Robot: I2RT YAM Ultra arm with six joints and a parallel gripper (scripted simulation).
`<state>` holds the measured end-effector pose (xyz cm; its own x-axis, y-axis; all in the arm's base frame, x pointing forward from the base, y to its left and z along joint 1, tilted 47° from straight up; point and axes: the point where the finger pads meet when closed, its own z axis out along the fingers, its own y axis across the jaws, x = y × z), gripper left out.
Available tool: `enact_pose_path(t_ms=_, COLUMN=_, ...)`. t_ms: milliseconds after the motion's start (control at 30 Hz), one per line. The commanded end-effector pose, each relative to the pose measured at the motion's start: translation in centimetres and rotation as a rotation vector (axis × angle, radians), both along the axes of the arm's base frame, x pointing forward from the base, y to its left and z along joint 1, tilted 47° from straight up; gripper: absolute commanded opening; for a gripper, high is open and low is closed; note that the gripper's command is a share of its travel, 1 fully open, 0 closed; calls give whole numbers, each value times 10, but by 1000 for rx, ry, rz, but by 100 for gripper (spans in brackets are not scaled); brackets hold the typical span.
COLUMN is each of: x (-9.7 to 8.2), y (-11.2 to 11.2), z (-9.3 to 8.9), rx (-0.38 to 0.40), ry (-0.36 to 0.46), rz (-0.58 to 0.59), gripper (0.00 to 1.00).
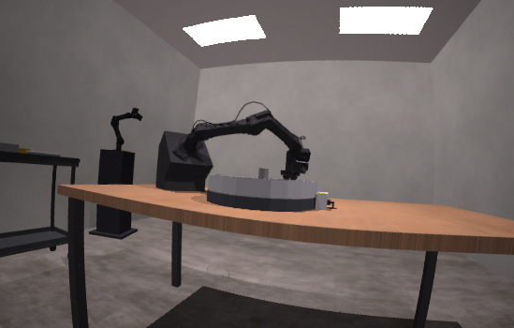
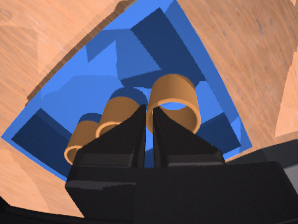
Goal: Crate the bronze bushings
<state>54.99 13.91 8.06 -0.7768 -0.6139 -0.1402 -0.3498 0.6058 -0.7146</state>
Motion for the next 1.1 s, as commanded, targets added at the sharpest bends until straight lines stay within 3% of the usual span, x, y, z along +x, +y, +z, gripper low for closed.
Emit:
enact_pose_path(t_ms=0, x=-3, y=19, z=8, rx=16, ry=-20, rz=37, gripper=0)
enact_pose_path(t_ms=1067, x=-4, y=17, z=6, rx=16, ry=-18, rz=40, gripper=0)
